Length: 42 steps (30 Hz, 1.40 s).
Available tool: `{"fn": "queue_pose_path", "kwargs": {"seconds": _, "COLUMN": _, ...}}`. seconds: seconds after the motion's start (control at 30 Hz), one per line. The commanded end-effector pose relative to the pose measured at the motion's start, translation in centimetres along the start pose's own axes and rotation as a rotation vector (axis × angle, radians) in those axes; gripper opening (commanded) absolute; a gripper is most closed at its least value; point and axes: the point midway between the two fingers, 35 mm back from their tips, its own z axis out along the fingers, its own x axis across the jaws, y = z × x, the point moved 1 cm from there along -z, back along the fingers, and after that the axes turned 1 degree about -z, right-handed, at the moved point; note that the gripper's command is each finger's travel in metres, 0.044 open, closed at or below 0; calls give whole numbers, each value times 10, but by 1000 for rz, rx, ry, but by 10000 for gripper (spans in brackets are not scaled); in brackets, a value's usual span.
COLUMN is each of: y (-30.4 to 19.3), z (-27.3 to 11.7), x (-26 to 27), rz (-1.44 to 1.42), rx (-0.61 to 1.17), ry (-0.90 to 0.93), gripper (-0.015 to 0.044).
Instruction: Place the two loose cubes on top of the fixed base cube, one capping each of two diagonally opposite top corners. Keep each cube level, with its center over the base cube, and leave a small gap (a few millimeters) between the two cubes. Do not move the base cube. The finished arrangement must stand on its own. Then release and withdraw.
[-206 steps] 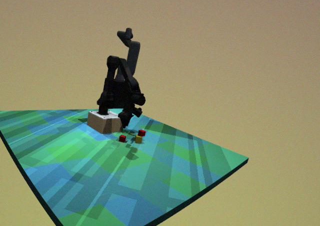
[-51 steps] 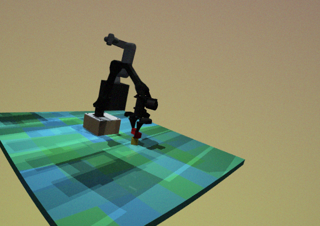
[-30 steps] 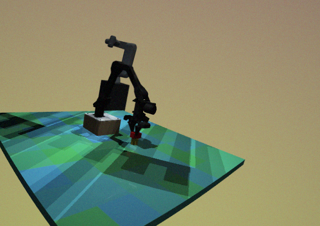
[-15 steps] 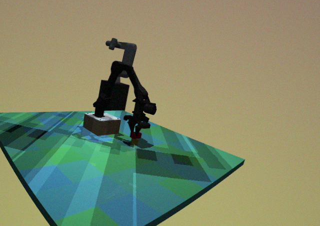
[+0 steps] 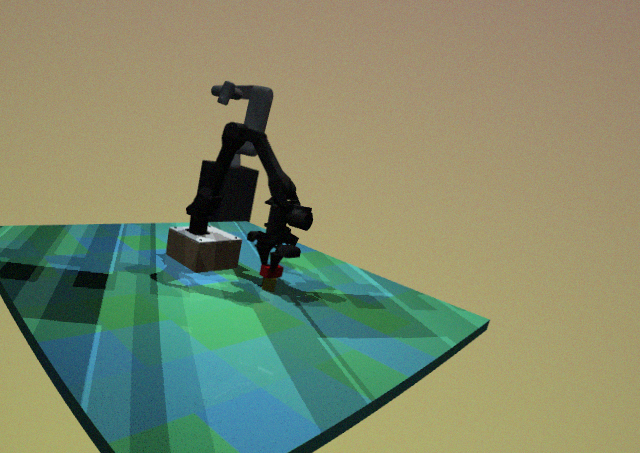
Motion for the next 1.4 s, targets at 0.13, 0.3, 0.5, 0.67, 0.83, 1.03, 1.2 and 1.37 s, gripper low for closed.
{"fn": "queue_pose_path", "kwargs": {"seconds": 0.13, "y": 0, "z": 2, "x": 0, "rz": 4, "rx": -2, "ry": 4, "gripper": 105}}
{"fn": "queue_pose_path", "kwargs": {"seconds": 0.3, "y": 0, "z": 2, "x": 0, "rz": 4, "rx": -2, "ry": 4, "gripper": 105}}
{"fn": "queue_pose_path", "kwargs": {"seconds": 0.5, "y": 0, "z": 2, "x": 0, "rz": 4, "rx": -2, "ry": 4, "gripper": 205}}
{"fn": "queue_pose_path", "kwargs": {"seconds": 0.67, "y": 0, "z": -5, "x": 0, "rz": 1, "rx": -1, "ry": 1, "gripper": 205}}
{"fn": "queue_pose_path", "kwargs": {"seconds": 0.83, "y": 0, "z": -11, "x": 0, "rz": 0, "rx": 0, "ry": 0, "gripper": 205}}
{"fn": "queue_pose_path", "kwargs": {"seconds": 1.03, "y": 0, "z": -17, "x": 0, "rz": 0, "rx": 0, "ry": 0, "gripper": 205}}
{"fn": "queue_pose_path", "kwargs": {"seconds": 1.2, "y": 0, "z": -23, "x": 0, "rz": 0, "rx": 0, "ry": 0, "gripper": 205}}
{"fn": "queue_pose_path", "kwargs": {"seconds": 1.37, "y": 0, "z": -28, "x": 0, "rz": 0, "rx": 0, "ry": 0, "gripper": 205}}
